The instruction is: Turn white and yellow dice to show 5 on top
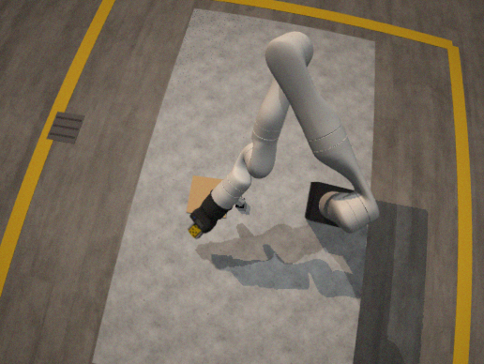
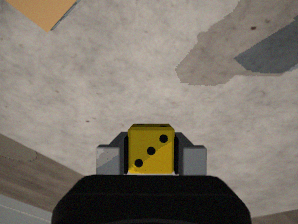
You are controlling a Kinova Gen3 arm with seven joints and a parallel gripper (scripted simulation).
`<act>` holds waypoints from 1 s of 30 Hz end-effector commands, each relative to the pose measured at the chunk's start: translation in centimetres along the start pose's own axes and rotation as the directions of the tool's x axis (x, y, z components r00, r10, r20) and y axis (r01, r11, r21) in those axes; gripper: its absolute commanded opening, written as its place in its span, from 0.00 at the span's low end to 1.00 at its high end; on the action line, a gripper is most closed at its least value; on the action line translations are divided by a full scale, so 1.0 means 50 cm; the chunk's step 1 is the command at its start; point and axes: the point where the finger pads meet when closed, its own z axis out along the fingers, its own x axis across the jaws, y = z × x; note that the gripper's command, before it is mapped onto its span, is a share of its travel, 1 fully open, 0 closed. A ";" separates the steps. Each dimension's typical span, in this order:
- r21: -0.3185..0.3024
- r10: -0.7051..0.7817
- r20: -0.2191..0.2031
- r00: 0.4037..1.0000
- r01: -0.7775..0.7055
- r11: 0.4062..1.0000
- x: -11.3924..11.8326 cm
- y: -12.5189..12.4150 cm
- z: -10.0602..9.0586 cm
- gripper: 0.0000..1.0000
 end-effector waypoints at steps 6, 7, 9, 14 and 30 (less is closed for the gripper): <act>-0.157 0.049 -0.007 0.999 -0.050 0.986 0.000 -0.022 -0.003 0.57; -0.172 0.049 -0.008 0.999 -0.050 0.984 0.000 -0.023 -0.003 0.57; -0.197 0.049 -0.008 0.999 -0.050 0.979 0.000 -0.023 -0.003 0.57; -0.238 0.048 -0.005 0.999 -0.048 0.970 0.000 -0.022 -0.003 0.57; -0.253 0.047 -0.004 0.999 -0.047 0.966 0.000 -0.024 0.000 0.57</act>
